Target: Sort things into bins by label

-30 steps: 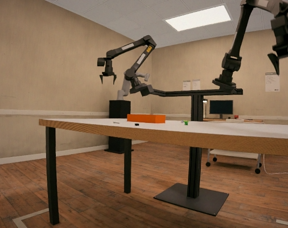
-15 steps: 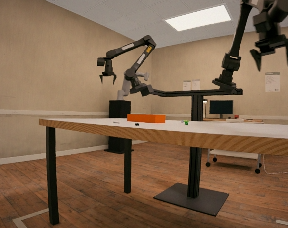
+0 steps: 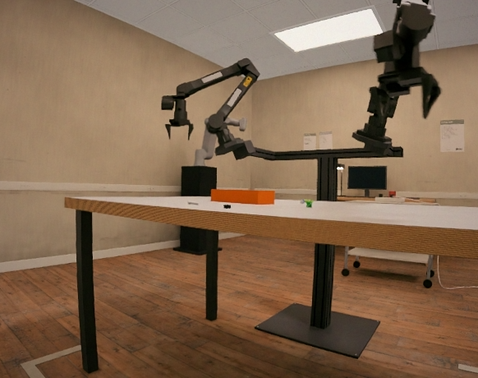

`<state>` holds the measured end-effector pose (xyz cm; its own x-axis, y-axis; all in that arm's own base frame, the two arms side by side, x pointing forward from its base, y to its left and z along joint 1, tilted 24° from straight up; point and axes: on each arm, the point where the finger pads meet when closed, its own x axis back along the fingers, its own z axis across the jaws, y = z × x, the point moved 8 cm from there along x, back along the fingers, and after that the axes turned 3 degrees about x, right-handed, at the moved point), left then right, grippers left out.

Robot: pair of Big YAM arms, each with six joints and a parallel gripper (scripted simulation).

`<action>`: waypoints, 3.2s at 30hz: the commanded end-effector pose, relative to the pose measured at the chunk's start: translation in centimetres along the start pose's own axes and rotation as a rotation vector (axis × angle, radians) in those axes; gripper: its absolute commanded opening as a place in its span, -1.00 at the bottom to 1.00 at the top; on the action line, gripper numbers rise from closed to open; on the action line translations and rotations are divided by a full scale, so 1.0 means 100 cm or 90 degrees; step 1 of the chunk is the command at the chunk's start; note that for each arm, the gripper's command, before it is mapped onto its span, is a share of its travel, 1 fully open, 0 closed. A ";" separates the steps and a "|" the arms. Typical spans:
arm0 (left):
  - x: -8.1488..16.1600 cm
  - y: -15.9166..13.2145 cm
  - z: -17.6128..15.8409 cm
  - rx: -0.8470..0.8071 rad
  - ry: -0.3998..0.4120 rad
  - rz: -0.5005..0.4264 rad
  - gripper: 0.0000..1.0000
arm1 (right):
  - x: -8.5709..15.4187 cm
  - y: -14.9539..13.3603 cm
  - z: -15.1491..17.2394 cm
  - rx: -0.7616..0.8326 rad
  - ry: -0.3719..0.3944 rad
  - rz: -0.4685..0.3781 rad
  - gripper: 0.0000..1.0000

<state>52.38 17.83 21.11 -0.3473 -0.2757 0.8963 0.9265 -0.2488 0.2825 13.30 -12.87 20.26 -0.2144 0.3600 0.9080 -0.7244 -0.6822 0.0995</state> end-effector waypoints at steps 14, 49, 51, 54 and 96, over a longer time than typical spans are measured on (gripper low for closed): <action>-0.021 0.020 -0.109 0.048 -0.034 0.023 1.00 | 0.002 0.002 -0.002 -0.006 -0.005 -0.001 1.00; -0.018 -0.019 -0.349 0.104 -0.046 0.108 1.00 | 0.002 0.002 -0.002 -0.006 -0.005 -0.001 1.00; -0.018 -0.022 -0.364 0.109 -0.049 0.093 1.00 | 0.002 0.002 -0.002 -0.006 -0.005 -0.001 1.00; -0.015 -0.036 -0.383 0.111 -0.039 0.115 1.00 | 0.002 0.002 -0.002 -0.006 -0.005 -0.001 1.00; 0.028 -0.183 -0.560 0.205 0.019 0.072 1.00 | 0.002 0.002 -0.002 -0.006 -0.005 -0.001 1.00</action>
<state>23.98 -29.33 -2.02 -0.2118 -0.3546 0.9107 0.9731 0.0095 0.2301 13.30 -12.87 20.26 -0.2144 0.3600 0.9080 -0.7244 -0.6822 0.0995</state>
